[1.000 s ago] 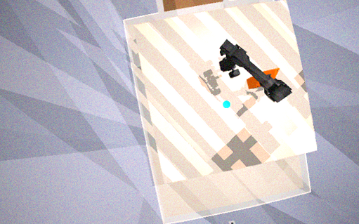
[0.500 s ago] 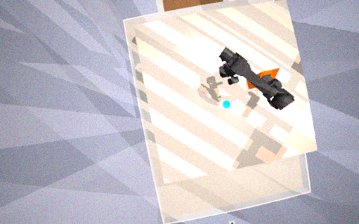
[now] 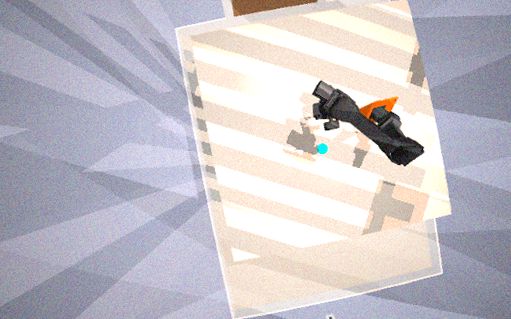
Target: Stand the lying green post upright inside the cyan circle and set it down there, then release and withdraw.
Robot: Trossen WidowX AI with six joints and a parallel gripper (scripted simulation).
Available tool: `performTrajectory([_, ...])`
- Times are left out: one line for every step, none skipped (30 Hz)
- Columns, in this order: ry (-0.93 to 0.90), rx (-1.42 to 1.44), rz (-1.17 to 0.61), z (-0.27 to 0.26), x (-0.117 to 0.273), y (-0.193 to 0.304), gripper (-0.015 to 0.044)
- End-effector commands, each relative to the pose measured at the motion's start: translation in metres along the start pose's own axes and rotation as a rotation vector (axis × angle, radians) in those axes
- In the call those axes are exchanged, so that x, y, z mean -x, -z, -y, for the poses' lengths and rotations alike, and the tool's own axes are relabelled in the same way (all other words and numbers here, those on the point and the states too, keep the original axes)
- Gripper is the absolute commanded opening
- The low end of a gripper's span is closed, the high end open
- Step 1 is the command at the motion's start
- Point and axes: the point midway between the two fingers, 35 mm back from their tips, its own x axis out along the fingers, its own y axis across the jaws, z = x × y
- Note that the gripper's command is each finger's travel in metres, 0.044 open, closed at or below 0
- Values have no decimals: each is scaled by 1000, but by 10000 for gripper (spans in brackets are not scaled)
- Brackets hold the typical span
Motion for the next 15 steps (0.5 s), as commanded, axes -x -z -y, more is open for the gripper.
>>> performTrajectory([-5, -28, 2, -14, 1, 1, 23])
performTrajectory([-6, -35, 2, -17, 1, 0, 23])
performTrajectory([-6, -42, 3, -20, 2, 0, 23])
performTrajectory([-6, -48, 3, -23, 2, 0, 23])
performTrajectory([-7, -55, 3, -26, 2, 0, 23])
performTrajectory([-7, -62, 4, -29, 3, 0, 23])
performTrajectory([-8, -69, 4, -32, 3, 0, 23])
performTrajectory([-8, -75, 4, -35, 3, 0, 23])
performTrajectory([-9, -82, 5, -38, 3, 0, 23])
performTrajectory([-9, -89, 5, -41, 4, 0, 23])
performTrajectory([-10, -96, 6, -43, 4, 0, 23])
performTrajectory([-10, -102, 6, -46, 4, 0, 23])
performTrajectory([-11, -109, 6, -49, 4, 0, 23])
performTrajectory([-12, -116, 6, -52, 5, 0, 23])
performTrajectory([-12, -122, 7, -55, 5, 0, 23])
